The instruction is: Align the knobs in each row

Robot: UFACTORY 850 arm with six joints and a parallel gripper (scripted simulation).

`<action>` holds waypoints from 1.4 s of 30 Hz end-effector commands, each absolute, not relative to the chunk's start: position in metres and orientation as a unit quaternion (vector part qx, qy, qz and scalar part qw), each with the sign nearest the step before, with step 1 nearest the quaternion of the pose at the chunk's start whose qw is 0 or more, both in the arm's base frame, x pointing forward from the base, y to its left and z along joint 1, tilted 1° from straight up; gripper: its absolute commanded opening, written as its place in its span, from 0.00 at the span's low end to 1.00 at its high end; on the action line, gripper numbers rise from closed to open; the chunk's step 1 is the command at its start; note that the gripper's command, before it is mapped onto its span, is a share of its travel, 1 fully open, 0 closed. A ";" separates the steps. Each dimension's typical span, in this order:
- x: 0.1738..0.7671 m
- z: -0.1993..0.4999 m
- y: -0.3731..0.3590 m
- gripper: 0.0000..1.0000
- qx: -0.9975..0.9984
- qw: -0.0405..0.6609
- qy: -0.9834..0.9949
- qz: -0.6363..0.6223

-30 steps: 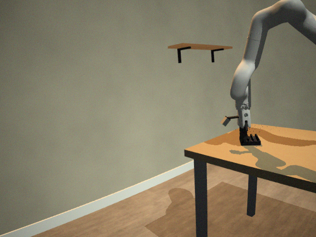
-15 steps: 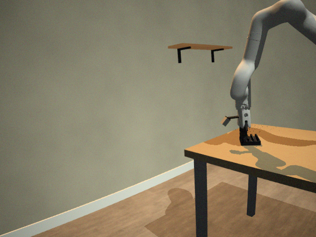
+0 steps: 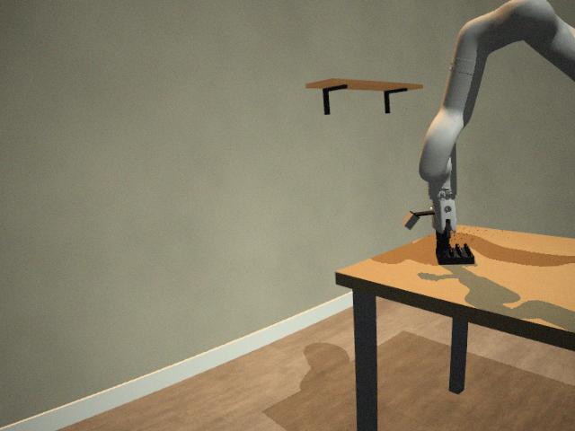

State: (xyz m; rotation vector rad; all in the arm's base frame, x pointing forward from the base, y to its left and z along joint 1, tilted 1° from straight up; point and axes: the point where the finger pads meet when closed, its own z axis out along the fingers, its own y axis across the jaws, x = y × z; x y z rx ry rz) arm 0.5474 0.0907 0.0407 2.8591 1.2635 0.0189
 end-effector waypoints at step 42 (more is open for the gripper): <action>0.548 0.042 0.091 0.08 0.974 0.007 0.225 0.008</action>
